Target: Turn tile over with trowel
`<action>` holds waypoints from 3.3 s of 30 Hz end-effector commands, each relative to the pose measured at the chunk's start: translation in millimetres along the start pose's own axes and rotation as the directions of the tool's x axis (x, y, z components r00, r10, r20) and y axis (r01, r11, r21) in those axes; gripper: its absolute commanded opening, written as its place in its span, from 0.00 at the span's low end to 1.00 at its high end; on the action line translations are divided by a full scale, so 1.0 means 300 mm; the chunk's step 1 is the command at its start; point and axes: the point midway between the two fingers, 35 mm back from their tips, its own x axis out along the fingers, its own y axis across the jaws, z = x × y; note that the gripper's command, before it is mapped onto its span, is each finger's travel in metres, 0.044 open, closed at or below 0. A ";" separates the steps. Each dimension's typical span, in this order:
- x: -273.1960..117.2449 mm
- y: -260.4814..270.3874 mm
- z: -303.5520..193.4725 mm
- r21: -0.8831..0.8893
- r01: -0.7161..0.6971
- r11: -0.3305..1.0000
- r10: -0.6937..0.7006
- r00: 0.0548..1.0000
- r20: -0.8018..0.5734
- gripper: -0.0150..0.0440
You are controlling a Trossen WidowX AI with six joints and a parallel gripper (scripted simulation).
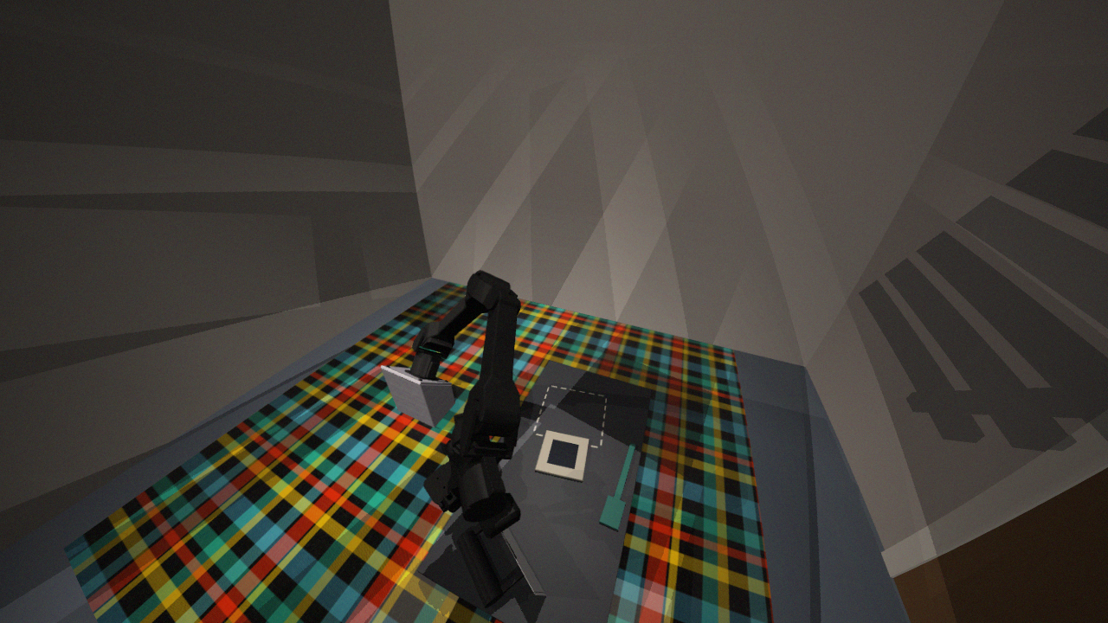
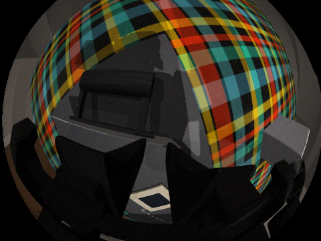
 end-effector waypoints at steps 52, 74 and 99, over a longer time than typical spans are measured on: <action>-0.002 -0.002 -0.092 -0.002 0.005 1.000 -0.005 1.000 -0.006 0.42; 0.056 -0.003 -0.247 -0.003 0.007 1.000 -0.007 1.000 -0.010 0.42; -0.054 0.002 -0.134 -0.287 0.001 0.958 -0.003 1.000 -0.004 0.42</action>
